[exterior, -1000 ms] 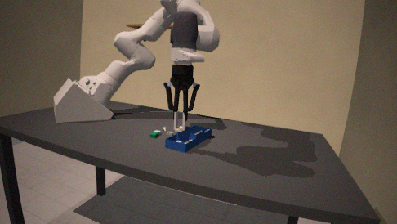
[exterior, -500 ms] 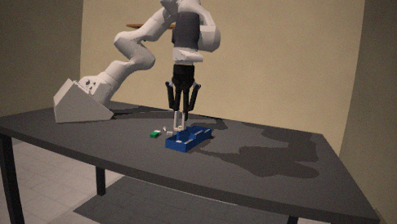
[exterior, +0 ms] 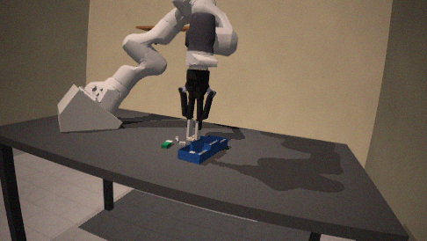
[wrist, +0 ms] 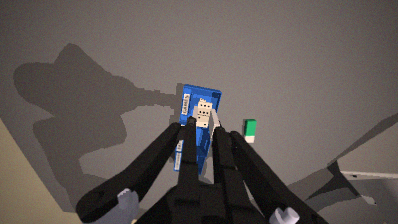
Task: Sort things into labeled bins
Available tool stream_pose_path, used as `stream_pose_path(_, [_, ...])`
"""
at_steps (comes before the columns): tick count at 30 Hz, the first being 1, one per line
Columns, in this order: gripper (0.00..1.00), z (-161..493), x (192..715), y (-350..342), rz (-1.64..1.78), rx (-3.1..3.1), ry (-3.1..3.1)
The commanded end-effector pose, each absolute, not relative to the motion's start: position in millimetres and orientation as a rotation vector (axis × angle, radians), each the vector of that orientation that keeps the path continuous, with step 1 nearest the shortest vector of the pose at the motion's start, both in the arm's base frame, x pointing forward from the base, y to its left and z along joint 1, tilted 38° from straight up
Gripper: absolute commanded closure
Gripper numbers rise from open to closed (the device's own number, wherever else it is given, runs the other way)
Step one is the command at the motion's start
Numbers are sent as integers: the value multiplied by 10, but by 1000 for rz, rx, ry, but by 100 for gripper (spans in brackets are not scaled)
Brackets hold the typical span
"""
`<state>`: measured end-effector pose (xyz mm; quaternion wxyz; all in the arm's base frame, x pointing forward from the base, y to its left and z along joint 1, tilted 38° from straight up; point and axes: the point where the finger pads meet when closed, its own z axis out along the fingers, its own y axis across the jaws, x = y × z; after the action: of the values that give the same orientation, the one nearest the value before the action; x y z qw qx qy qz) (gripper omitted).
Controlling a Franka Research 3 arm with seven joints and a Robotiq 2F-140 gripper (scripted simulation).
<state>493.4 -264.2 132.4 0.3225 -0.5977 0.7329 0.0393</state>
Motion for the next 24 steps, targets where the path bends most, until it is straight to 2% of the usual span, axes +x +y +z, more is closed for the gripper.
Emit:
stream_pose_path(1, [87, 1320, 4931, -2631, 119, -1551, 1940])
stream_pose_path(24, [87, 1040, 5083, -2477, 119, -1551, 1940])
